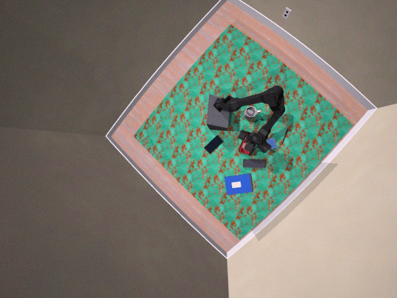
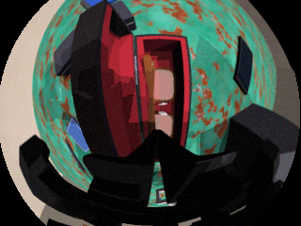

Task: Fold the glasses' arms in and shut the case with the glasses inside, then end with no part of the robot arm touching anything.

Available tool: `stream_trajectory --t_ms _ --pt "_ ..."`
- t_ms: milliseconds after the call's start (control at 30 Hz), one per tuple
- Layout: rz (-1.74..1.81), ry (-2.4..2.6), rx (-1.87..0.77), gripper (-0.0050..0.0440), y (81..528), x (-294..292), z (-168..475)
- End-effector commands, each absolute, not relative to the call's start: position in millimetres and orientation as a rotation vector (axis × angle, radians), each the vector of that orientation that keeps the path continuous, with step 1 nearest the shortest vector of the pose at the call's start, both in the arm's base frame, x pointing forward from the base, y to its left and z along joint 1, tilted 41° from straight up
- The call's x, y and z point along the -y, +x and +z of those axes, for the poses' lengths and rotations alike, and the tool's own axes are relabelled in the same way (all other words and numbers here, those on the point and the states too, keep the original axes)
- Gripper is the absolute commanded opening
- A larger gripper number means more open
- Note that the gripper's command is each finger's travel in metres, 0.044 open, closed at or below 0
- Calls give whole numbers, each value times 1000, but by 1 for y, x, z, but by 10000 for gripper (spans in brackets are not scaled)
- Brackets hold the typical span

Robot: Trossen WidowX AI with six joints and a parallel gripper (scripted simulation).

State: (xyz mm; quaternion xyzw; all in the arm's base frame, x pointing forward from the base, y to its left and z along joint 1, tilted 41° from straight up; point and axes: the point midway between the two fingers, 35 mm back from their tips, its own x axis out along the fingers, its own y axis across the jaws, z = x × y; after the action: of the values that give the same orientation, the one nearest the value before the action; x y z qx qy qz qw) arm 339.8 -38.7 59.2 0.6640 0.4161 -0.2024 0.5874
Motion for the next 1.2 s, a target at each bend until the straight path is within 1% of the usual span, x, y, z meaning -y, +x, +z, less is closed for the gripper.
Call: stream_trajectory --t_ms 0,500,900,1067,1167 --pt "-458 1544 -964 0 340 31 65" --pt "-458 1544 -964 0 341 20 70" --pt "-458 1544 -964 0 348 27 73" --pt "-458 1544 -964 0 341 30 79" --pt "-458 1544 -964 0 334 42 85"
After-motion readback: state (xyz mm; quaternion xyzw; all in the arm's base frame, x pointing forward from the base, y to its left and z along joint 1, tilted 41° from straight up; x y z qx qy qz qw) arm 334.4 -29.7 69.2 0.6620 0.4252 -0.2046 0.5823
